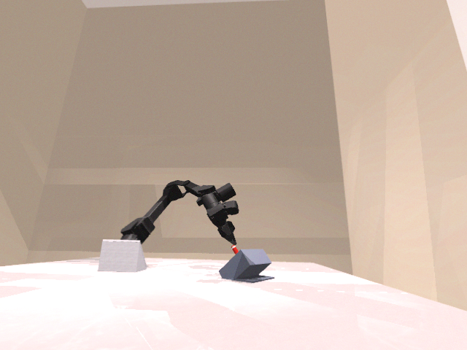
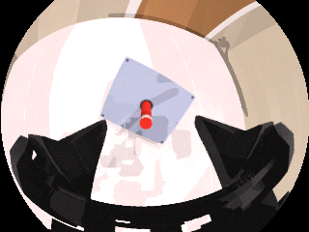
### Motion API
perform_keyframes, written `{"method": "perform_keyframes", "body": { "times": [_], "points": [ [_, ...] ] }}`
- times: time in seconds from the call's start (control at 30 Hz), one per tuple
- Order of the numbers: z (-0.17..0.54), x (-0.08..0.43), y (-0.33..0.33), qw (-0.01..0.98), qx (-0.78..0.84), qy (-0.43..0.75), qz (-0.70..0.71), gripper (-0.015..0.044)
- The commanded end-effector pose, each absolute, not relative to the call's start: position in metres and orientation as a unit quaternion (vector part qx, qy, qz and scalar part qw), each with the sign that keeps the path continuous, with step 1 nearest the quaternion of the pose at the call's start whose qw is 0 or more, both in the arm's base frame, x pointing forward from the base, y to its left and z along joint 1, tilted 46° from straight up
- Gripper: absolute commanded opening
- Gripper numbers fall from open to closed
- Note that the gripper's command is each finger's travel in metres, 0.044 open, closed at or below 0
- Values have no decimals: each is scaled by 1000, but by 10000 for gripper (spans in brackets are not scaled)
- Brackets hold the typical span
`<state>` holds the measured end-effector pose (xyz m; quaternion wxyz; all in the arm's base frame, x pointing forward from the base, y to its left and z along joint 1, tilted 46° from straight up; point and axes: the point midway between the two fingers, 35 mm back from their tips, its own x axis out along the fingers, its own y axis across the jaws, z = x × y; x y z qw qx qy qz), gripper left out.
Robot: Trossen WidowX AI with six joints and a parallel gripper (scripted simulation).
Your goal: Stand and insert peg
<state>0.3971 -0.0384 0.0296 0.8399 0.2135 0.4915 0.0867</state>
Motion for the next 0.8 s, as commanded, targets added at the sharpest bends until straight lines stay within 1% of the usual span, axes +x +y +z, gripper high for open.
{"method": "perform_keyframes", "body": {
  "times": [0.0,0.77],
  "points": [
    [36,394,-41,840,213,491,89,440],
    [64,375,-56,840,213,491,87,440]
  ]
}}
